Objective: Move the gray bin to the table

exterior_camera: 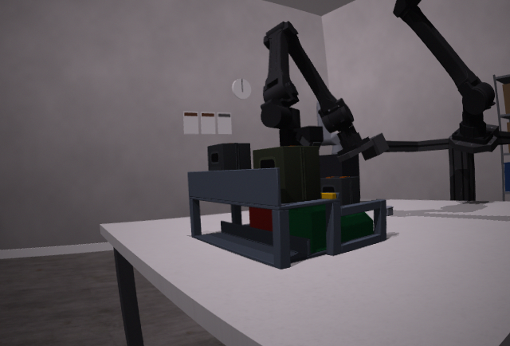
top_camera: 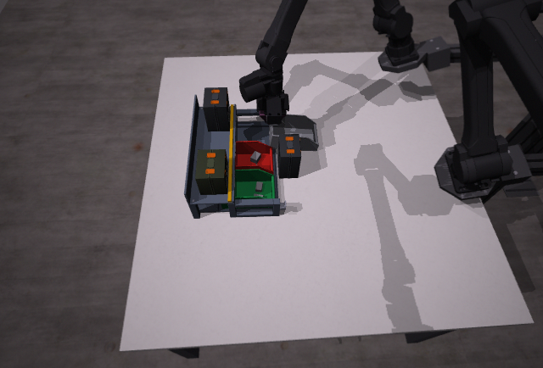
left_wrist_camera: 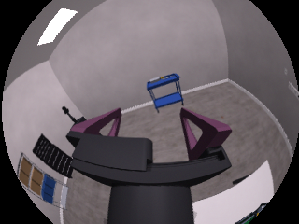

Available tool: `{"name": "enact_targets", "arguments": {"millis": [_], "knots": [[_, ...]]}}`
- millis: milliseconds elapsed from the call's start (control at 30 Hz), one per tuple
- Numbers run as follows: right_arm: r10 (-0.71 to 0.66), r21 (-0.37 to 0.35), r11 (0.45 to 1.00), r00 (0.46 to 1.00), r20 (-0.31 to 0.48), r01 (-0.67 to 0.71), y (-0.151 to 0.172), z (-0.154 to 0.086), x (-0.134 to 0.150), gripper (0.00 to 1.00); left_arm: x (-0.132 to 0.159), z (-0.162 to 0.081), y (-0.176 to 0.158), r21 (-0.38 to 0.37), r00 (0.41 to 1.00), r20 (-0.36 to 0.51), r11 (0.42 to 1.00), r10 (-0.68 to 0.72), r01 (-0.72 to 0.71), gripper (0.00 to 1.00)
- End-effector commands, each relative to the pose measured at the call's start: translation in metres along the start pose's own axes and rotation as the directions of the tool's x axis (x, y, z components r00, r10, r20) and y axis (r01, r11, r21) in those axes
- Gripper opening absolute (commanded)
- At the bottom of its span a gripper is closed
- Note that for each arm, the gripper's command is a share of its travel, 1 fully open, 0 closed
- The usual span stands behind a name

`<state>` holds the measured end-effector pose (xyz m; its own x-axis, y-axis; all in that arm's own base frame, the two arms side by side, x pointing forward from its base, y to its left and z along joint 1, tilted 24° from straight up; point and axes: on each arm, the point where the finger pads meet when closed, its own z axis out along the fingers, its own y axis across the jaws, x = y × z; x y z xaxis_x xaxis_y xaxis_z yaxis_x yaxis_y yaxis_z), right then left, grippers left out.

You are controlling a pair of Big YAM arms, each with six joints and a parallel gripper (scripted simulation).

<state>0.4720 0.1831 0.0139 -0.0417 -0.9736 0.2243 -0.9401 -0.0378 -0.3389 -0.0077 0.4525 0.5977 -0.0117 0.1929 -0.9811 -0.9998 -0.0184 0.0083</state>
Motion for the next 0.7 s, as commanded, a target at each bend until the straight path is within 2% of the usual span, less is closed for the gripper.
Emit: {"name": "enact_targets", "arguments": {"millis": [0,667], "knots": [[0.011,0.012,1.0,1.0,0.005,-0.011,-0.0138,0.0062,-0.0018,0.43,-0.0137,-0.0038,0.0057,-0.013,0.999,0.037,1.0,-0.005,0.006,1.0],[0.009,0.011,1.0,1.0,0.005,-0.009,-0.0122,0.0086,-0.0023,0.43,-0.0137,-0.0038,0.0057,-0.013,0.999,0.037,1.0,-0.005,0.006,1.0]]}}
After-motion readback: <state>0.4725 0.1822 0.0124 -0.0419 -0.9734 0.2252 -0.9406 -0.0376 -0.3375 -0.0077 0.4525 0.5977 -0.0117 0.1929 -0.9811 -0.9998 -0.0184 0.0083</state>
